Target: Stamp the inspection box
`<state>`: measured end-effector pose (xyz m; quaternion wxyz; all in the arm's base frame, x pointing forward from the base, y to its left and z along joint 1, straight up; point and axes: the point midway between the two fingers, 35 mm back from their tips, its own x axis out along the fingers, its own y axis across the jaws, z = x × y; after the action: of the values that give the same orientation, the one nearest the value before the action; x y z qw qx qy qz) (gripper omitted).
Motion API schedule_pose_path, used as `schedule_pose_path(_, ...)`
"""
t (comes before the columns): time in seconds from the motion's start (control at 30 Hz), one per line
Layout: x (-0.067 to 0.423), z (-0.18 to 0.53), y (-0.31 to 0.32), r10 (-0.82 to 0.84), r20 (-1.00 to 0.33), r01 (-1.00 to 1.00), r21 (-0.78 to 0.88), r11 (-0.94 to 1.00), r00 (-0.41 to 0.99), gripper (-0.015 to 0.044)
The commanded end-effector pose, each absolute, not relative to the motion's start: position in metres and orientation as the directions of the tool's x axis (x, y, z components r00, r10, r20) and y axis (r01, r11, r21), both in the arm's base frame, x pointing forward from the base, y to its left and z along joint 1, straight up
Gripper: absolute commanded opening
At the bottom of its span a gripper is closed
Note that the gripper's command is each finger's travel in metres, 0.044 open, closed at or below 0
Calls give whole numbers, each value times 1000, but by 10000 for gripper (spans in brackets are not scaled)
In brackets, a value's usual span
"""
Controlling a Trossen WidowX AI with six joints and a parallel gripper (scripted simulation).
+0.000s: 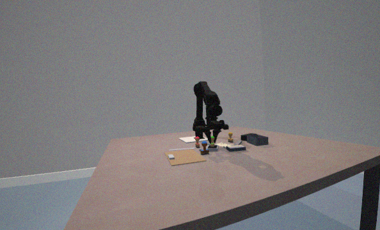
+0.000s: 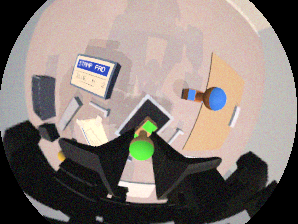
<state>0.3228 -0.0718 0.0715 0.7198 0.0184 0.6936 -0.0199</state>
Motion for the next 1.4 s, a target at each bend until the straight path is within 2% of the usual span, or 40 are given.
schedule_pose_path(0.0,323,70,-71,0,-999,54,2,999,38,0)
schedule_pose_path(1.37,323,76,-71,0,-999,54,2,999,38,0)
